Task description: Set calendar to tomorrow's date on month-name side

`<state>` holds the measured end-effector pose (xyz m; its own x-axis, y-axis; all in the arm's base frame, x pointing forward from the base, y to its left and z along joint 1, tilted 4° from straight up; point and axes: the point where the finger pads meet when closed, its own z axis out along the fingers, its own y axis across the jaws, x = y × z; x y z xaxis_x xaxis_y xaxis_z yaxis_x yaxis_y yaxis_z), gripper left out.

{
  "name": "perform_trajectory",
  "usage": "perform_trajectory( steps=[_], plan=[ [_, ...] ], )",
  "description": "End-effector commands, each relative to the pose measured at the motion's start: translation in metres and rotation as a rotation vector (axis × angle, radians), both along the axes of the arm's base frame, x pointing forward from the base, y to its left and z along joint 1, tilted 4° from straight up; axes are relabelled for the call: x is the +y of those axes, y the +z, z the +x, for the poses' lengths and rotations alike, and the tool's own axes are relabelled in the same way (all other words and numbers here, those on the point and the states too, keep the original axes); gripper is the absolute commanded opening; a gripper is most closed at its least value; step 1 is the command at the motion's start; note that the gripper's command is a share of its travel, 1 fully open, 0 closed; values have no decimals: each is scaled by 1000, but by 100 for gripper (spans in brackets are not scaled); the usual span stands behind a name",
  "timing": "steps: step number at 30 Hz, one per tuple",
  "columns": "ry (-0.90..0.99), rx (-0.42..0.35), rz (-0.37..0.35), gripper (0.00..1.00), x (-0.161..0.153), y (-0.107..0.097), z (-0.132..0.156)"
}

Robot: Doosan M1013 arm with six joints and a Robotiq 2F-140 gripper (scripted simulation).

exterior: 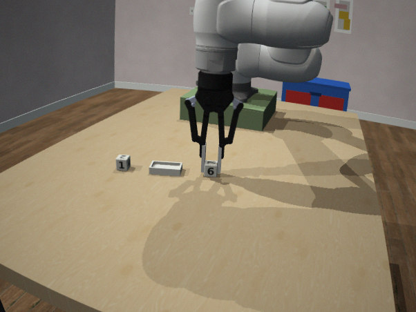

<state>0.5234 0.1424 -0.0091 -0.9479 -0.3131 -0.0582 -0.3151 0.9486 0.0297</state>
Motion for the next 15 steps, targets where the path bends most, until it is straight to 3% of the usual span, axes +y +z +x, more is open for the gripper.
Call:
perform_trajectory(
  steps=[1, 15],
  plan=[
    [0, 0, 0, 16, 0, 0, 0],
    [0, 0, 0, 26, 0, 0, 0]
  ],
)
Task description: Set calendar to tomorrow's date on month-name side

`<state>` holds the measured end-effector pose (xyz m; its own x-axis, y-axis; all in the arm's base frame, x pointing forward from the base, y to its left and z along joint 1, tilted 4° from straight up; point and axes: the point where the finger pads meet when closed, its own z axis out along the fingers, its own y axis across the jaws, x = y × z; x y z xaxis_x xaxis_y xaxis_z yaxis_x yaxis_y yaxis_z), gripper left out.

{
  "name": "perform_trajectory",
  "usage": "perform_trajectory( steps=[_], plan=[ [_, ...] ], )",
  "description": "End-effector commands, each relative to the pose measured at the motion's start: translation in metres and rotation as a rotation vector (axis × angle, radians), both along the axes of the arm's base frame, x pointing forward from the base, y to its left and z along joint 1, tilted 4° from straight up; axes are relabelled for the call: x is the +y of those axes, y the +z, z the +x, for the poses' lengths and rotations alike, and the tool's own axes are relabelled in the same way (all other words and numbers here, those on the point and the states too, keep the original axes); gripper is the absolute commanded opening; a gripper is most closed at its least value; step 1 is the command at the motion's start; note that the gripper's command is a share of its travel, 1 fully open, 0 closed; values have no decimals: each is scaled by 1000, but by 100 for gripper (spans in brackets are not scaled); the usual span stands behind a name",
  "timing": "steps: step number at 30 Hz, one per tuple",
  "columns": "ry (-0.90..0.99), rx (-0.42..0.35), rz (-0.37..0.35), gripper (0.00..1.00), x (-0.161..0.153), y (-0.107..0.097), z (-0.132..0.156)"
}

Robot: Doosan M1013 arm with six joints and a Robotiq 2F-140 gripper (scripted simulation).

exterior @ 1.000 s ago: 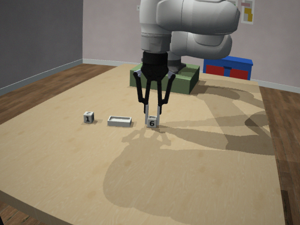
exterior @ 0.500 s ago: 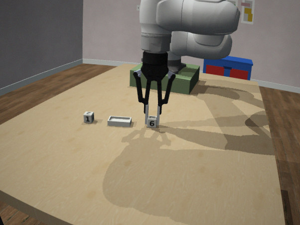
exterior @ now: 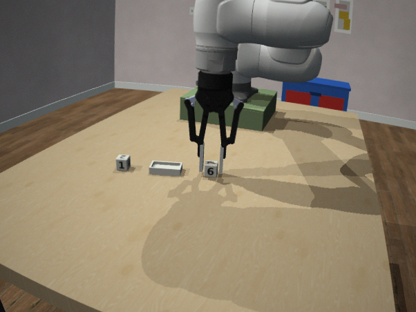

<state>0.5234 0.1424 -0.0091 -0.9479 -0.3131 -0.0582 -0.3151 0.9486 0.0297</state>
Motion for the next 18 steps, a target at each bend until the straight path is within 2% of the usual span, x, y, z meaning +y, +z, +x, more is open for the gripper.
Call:
perform_trajectory(
  steps=[1, 2, 18],
  plan=[
    [0, 0, 0, 26, 0, 0, 0],
    [0, 0, 0, 28, 0, 0, 0],
    [0, 0, 0, 28, 0, 5, 0]
  ],
)
